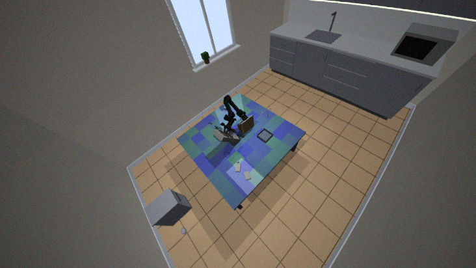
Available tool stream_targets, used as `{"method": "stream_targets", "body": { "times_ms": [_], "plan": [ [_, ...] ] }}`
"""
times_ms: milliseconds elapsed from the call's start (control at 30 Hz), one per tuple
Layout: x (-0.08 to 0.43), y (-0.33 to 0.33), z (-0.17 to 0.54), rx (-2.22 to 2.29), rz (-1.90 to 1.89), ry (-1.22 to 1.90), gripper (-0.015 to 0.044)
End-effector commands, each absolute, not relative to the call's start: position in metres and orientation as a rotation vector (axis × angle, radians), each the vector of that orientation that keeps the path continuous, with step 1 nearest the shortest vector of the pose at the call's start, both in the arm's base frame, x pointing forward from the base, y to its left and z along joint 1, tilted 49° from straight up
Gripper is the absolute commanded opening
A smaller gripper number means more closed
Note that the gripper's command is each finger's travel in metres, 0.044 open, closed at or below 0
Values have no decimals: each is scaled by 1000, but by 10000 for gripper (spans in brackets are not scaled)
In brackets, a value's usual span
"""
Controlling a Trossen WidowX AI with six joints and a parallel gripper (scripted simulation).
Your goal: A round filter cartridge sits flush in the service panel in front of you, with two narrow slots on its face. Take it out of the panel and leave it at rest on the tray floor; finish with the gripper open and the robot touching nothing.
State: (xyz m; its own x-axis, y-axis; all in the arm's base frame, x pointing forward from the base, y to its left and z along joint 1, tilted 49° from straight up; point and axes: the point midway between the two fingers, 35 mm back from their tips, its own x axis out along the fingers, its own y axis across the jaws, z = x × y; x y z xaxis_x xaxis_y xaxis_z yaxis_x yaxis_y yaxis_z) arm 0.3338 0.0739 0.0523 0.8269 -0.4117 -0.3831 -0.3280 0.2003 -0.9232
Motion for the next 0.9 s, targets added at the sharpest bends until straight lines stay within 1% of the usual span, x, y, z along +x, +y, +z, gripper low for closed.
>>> {"method": "stream_targets", "body": {
  "times_ms": [0, 867],
  "plan": [
    [336, 72, 51, -1399, -64, 650, 100],
    [339, 72, 50, -1399, -64, 650, 100]
  ]
}}
